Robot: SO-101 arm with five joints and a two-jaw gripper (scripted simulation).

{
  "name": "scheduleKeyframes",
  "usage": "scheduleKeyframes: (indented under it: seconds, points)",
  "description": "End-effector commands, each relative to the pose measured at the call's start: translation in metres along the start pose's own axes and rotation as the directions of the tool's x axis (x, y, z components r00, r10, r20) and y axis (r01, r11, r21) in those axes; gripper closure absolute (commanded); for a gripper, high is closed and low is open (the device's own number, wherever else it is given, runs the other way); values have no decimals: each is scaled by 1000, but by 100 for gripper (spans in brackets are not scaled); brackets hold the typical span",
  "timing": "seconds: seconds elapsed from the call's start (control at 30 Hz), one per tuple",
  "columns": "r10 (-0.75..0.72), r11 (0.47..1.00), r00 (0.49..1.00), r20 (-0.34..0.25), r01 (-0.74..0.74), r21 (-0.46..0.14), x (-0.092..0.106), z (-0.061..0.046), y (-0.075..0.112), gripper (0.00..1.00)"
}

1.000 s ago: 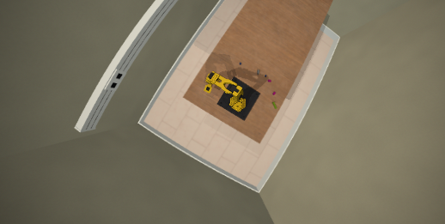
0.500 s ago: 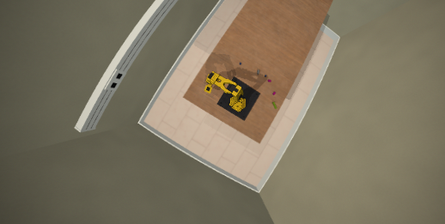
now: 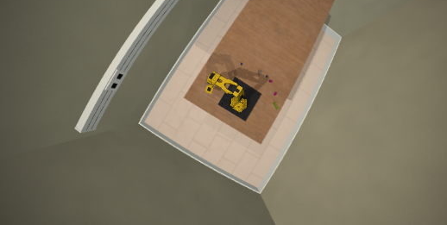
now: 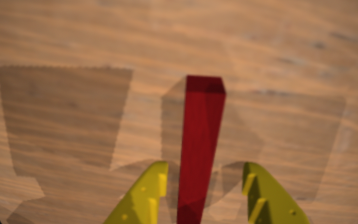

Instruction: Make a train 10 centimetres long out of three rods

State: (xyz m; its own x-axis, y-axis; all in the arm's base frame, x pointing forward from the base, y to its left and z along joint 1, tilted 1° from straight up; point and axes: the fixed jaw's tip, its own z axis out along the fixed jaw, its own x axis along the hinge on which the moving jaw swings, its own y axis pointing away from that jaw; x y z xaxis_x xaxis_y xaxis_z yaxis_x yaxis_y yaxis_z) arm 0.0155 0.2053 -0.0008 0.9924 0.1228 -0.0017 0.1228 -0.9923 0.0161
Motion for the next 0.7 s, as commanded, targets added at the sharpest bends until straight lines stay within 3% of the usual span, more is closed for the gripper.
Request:
scheduleKeyframes:
  seconds: [0.0, 0.67]
  points:
    - [-18, 1000, 1000, 6, 18, -26, -3, 5, 4, 85]
    - [-18, 1000, 1000, 6, 18, -26, -3, 5, 4, 97]
